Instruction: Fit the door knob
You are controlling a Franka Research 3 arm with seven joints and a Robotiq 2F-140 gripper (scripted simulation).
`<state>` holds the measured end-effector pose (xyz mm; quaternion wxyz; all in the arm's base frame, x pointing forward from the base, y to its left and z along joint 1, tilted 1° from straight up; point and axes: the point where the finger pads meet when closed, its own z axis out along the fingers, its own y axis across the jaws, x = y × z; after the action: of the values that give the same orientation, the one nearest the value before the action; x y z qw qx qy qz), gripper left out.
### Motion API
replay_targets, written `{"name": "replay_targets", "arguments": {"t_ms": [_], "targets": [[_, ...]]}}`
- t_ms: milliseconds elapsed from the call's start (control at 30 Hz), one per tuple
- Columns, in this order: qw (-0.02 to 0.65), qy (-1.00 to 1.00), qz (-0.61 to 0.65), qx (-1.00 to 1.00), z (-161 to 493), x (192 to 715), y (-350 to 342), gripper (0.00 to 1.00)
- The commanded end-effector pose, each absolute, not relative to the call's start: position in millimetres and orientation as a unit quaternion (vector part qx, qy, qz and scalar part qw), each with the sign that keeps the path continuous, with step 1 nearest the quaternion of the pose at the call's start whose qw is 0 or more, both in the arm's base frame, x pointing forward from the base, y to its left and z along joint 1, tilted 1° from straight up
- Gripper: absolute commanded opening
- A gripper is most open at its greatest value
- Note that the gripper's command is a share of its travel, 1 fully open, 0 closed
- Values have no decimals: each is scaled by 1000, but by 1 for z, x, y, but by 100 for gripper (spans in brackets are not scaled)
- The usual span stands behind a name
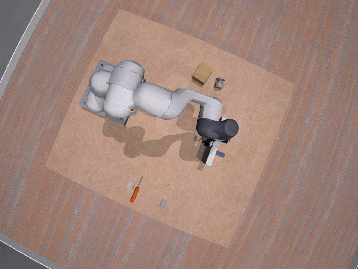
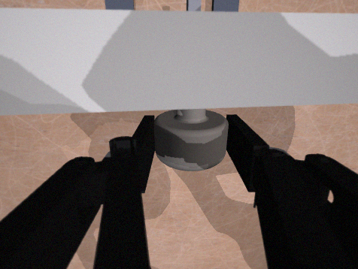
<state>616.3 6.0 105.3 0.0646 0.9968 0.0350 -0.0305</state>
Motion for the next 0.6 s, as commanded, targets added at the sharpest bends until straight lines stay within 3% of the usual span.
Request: {"name": "replay_targets", "arguments": {"t_ms": [0,200,233,567], "targets": [[66,38,-29,997,107,618,6,42],[66,38,-29,997,107,618,6,42],[66,38,-29,997,107,618,6,57],[66,38,-29,997,107,618,6,57]]}}
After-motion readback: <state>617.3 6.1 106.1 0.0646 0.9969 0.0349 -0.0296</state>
